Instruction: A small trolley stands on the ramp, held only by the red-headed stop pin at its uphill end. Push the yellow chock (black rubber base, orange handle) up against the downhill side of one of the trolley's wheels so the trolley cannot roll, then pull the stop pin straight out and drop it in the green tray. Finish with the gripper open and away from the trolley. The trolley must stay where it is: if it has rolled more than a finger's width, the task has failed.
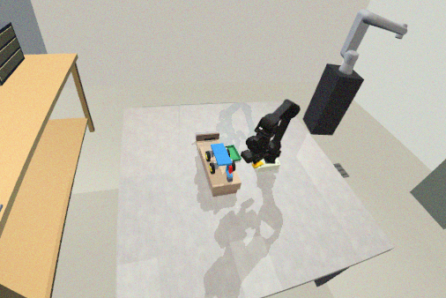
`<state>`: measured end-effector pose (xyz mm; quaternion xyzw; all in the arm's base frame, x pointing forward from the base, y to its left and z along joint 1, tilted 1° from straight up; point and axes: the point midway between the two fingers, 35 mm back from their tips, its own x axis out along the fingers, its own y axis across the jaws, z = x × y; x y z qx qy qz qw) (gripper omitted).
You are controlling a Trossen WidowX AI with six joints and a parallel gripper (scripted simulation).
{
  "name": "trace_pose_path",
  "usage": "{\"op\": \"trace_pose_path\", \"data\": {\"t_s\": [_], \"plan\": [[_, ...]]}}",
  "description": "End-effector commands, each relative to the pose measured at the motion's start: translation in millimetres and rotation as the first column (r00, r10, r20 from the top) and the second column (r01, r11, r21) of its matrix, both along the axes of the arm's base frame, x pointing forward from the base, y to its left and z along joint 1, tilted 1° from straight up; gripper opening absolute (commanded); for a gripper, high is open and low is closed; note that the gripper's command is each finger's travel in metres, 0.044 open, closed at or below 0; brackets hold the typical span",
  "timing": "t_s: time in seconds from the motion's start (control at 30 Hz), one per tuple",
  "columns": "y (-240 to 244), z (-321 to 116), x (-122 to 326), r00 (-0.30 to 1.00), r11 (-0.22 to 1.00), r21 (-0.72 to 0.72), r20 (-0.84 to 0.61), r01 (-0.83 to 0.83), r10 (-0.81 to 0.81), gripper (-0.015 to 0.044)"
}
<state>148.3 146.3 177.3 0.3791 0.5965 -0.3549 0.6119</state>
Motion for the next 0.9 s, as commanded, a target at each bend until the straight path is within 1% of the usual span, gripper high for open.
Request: {"op": "trace_pose_path", "data": {"t_s": [0.0, 0.13, 0.4, 0.87], "plan": [[-0.5, 0.0, 0.1, 0.991, 0.991, 0.000, -0.002, 0.134, -0.134, 0.0000], [-0.5, 0.0, 0.1, 0.969, 0.969, 0.003, -0.004, 0.246, -0.246, 0.0000], [-2.5, -0.2, 1.2, 0.967, 0.967, 0.003, -0.004, 0.255, -0.255, 0.0000], [-44.0, -2.7, 22.7, 0.956, 0.956, 0.000, -0.001, 0.294, -0.294, 0.0000]]}}
